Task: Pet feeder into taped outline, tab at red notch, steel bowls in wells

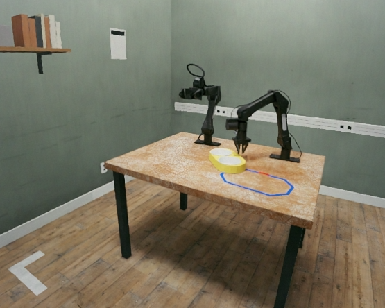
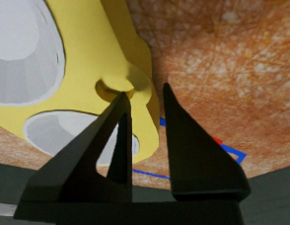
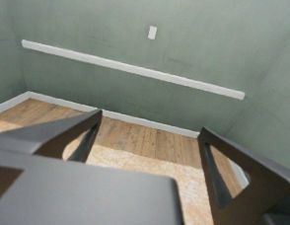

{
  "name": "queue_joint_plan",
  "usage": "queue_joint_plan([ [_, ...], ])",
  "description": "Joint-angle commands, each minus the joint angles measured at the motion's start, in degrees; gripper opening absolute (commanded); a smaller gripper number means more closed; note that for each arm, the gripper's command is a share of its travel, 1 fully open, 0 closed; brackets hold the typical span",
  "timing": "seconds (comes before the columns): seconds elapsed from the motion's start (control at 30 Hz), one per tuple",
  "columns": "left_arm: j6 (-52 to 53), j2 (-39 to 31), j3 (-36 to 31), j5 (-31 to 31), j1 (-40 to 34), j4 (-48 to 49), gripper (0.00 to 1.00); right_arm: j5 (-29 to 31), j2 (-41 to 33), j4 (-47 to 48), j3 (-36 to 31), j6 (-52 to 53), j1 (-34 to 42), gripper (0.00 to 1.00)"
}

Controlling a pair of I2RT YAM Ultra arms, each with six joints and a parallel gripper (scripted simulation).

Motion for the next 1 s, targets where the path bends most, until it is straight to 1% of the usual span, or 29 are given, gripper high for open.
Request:
queue_joint_plan([
  [0.0, 0.3, 1.1, -1.7, 0.9, 0.4, 2.1, 0.3, 0.3, 0.1, 0.9, 1.9, -0.4, 0.6, 1.0],
  [0.07, 0.3, 1.1, -1.7, 0.9, 0.4, 2.1, 0.3, 0.3, 0.1, 0.9, 1.9, -0.4, 0.6, 1.0],
  [0.1, 0.2, -1.0, -0.2, 0.9, 0.2, 2.5, 0.3, 0.3, 0.1, 0.9, 1.9, -0.4, 0.6, 1.0],
  [0.13, 0.3, -1.2, -0.7, 0.9, 0.4, 2.8, 0.3, 0.3, 0.1, 0.9, 1.9, -0.4, 0.6, 1.0],
  [0.17, 0.3, -1.4, -3.0, 0.9, 0.4, 3.2, 0.3, 0.3, 0.1, 0.9, 1.9, -0.4, 0.6, 1.0],
  [0.2, 0.3, -1.0, -1.9, 0.9, 0.4, 3.0, 0.3, 0.3, 0.1, 0.9, 1.9, -0.4, 0.6, 1.0],
  [0.27, 0.3, -0.4, -2.9, 0.9, 0.5, 4.0, 0.3, 0.3, 0.1, 0.9, 1.9, -0.4, 0.6, 1.0],
  [0.33, 0.3, 1.6, -3.2, 0.9, 0.5, 4.7, 0.3, 0.3, 0.1, 0.9, 1.9, -0.4, 0.6, 1.0],
  [0.4, 0.3, 0.9, -3.5, 0.9, 0.6, 5.4, 0.3, 0.3, 0.1, 0.9, 1.9, -0.4, 0.6, 1.0],
  [0.5, 0.3, -0.1, -1.9, 0.9, 0.6, 5.5, 0.3, 0.3, 0.1, 0.9, 1.9, -0.4, 0.6, 1.0],
  [0.53, 0.3, 0.4, -2.3, 0.9, 0.6, 5.3, 0.19, 0.3, 0.1, 0.9, 1.9, -0.4, 0.6, 1.0],
  [0.57, 0.3, 0.4, -2.3, 0.9, 0.6, 5.3, 0.24, 0.3, 0.1, 0.9, 1.9, -0.4, 0.6, 1.0],
  [0.97, 0.3, 0.4, -2.3, 0.9, 0.6, 5.1, 0.22, 0.3, 0.1, 0.9, 1.9, -0.4, 0.6, 1.0],
])
